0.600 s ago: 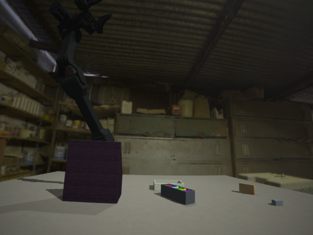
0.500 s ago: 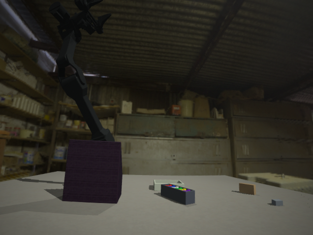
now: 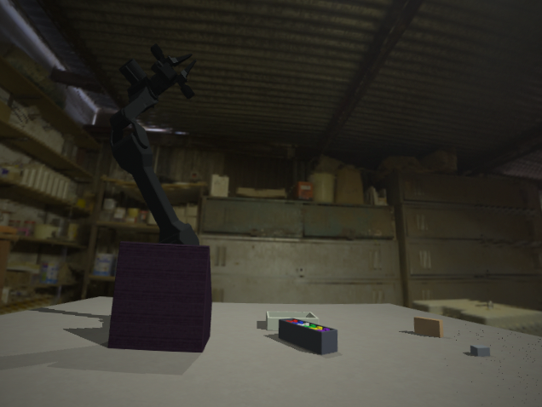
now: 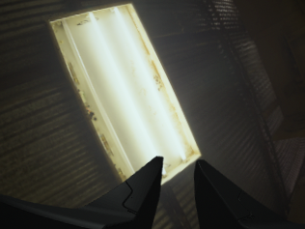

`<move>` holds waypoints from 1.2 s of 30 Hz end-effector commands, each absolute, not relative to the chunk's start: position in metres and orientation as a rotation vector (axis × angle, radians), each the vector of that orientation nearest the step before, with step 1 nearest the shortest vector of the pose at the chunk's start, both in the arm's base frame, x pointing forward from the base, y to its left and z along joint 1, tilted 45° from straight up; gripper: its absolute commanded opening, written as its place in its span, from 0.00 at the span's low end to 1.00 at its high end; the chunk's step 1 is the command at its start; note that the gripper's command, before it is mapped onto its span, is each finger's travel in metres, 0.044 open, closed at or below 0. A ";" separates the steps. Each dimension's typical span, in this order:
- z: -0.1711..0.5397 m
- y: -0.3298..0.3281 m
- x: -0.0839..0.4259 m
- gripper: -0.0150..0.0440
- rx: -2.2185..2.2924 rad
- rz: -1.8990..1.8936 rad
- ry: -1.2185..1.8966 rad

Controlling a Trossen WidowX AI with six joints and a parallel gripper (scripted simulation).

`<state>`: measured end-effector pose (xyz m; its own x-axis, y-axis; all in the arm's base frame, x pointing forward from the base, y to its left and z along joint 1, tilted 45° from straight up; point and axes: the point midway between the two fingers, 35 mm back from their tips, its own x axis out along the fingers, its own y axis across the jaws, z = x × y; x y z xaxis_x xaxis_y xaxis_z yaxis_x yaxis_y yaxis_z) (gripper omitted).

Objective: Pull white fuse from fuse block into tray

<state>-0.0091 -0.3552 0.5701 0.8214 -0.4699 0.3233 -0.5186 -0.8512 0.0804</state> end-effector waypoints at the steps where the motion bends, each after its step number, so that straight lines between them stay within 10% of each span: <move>1: 0.613 -0.300 -0.009 0.38 2.515 0.436 -0.799; 17: 0.679 -0.109 0.050 0.38 1.579 0.342 -0.745; 36: 0.569 0.091 0.276 0.38 0.484 0.171 -0.237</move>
<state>0.2381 0.0736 0.6032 0.9272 0.0688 0.3682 -0.2770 0.7877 0.5503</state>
